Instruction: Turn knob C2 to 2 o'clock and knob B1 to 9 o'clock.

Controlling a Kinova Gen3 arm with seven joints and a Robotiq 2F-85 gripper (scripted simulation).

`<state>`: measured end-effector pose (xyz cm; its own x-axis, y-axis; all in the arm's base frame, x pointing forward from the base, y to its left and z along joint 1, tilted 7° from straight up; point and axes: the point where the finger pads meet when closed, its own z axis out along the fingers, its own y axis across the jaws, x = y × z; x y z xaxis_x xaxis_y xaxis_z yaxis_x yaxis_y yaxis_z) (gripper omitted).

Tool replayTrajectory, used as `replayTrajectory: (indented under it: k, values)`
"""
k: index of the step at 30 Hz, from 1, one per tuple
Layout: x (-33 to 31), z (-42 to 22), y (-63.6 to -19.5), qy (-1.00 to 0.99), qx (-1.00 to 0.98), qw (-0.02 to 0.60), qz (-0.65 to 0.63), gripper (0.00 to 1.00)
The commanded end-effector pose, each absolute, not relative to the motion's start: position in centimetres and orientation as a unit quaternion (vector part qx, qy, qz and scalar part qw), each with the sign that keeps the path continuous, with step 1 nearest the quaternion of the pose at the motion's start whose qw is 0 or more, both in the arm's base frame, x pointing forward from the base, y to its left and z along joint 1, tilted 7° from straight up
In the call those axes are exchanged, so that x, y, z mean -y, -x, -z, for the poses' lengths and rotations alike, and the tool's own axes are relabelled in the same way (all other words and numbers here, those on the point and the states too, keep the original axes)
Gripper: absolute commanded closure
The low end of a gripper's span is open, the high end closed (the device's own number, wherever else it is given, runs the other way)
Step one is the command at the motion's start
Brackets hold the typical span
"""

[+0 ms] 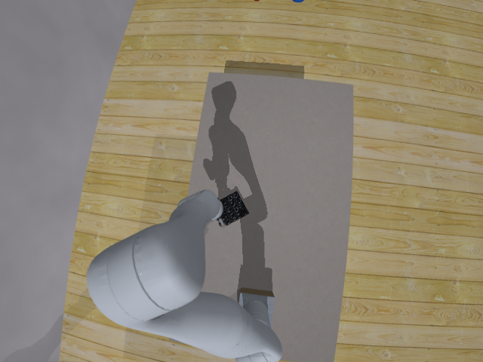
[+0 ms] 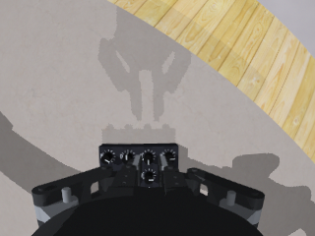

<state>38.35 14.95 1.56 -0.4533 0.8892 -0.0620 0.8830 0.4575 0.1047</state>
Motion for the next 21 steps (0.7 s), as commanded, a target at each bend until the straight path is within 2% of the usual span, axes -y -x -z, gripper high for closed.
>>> replayTrajectory:
  k: [1, 21]
  values:
    - [-14.82, -1.13, -38.29, -0.521, -0.852, 0.053, -0.026, 0.81]
    - [-14.81, -0.42, -38.39, -0.521, -0.852, 0.053, -0.026, 0.81]
